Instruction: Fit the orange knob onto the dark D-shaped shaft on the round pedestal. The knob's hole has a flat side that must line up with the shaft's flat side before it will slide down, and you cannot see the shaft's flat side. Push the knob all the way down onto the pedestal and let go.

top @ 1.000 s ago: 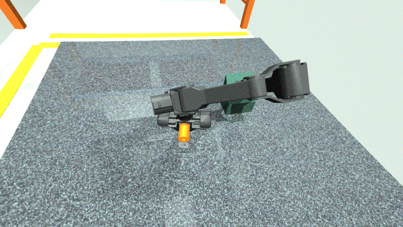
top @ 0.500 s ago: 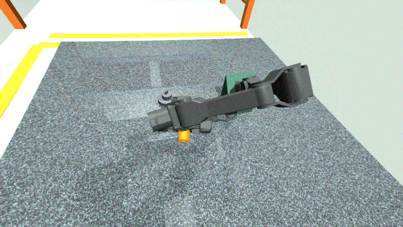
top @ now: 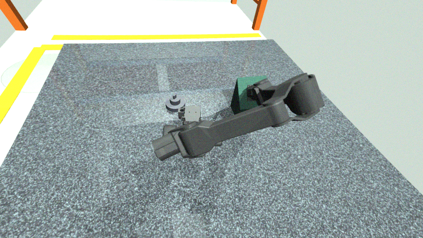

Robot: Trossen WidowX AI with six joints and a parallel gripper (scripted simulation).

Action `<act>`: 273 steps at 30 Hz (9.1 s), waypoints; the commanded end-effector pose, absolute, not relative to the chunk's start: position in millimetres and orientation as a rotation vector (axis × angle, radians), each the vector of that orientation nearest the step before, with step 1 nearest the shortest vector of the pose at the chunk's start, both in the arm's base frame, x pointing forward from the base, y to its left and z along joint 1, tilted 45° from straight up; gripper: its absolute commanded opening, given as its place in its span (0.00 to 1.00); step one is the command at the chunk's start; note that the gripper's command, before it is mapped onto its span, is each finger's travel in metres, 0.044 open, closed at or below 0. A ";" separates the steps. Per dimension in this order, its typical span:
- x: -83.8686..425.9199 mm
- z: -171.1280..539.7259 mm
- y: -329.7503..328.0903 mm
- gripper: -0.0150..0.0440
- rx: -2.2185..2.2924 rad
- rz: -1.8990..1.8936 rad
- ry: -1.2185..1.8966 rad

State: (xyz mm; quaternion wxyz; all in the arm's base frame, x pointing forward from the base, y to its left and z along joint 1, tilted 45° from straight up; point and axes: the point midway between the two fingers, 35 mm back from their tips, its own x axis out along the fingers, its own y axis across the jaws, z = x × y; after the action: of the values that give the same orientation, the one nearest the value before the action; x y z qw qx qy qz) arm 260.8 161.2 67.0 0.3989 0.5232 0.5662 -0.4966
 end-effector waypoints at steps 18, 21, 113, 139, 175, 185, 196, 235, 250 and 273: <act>263.9 84.2 177.1 0.56 1.034 -1.416 1.177; 264.2 86.2 179.9 0.56 0.992 -1.434 1.140; 272.1 162.5 127.1 1.00 1.729 -0.978 1.783; 274.3 166.8 124.8 1.00 0.967 0.234 1.718; 270.6 133.0 159.5 1.00 0.503 0.722 1.500; 270.8 124.5 167.6 1.00 0.502 0.722 1.500; 270.5 111.9 180.0 1.00 0.501 0.722 1.500; 265.4 85.2 207.6 0.52 0.506 0.725 1.499; 278.8 119.6 160.0 0.25 0.489 0.710 1.502; 284.4 160.9 90.9 0.25 0.497 0.714 1.502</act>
State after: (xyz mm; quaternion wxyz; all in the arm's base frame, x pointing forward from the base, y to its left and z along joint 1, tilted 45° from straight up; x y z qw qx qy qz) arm 279.1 96.3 167.0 0.6446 0.2197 0.6613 0.3145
